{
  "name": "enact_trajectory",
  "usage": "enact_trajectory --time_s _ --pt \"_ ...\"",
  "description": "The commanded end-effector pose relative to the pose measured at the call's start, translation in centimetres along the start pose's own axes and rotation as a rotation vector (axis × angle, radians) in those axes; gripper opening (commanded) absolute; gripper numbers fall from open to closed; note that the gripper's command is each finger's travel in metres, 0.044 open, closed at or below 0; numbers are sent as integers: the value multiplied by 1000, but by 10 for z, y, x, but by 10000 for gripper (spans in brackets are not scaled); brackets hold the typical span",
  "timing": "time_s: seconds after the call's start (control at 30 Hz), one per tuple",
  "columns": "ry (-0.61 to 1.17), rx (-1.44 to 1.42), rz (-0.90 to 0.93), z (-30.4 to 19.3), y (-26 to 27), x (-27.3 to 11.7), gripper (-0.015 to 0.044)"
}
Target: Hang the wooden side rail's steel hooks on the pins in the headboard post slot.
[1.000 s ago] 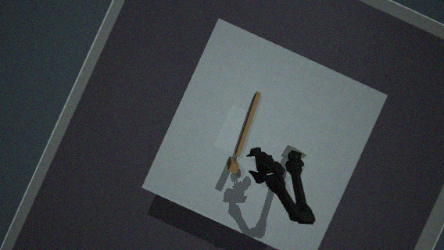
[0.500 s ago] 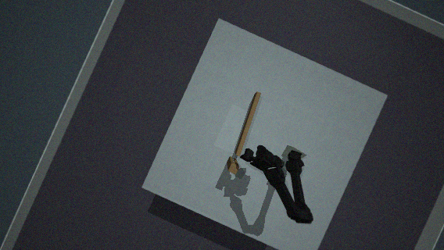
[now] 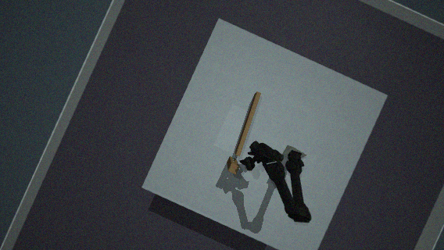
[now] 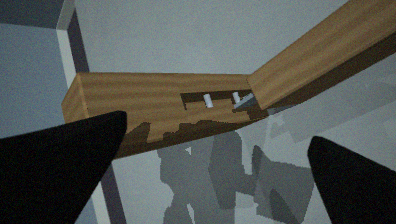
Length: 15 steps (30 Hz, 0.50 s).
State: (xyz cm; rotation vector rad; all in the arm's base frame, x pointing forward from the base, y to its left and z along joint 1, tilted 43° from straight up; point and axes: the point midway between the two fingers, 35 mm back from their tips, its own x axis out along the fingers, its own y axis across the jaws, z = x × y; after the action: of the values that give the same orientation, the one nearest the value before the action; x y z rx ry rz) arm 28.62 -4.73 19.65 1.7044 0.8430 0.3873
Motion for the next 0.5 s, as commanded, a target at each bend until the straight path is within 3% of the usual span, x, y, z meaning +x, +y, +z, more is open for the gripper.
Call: enact_trajectory --time_s 0.0,0.47 --pt "1 -212 6 4 -3 1 440" --pt "-9 -1077 118 13 -4 -2 440"
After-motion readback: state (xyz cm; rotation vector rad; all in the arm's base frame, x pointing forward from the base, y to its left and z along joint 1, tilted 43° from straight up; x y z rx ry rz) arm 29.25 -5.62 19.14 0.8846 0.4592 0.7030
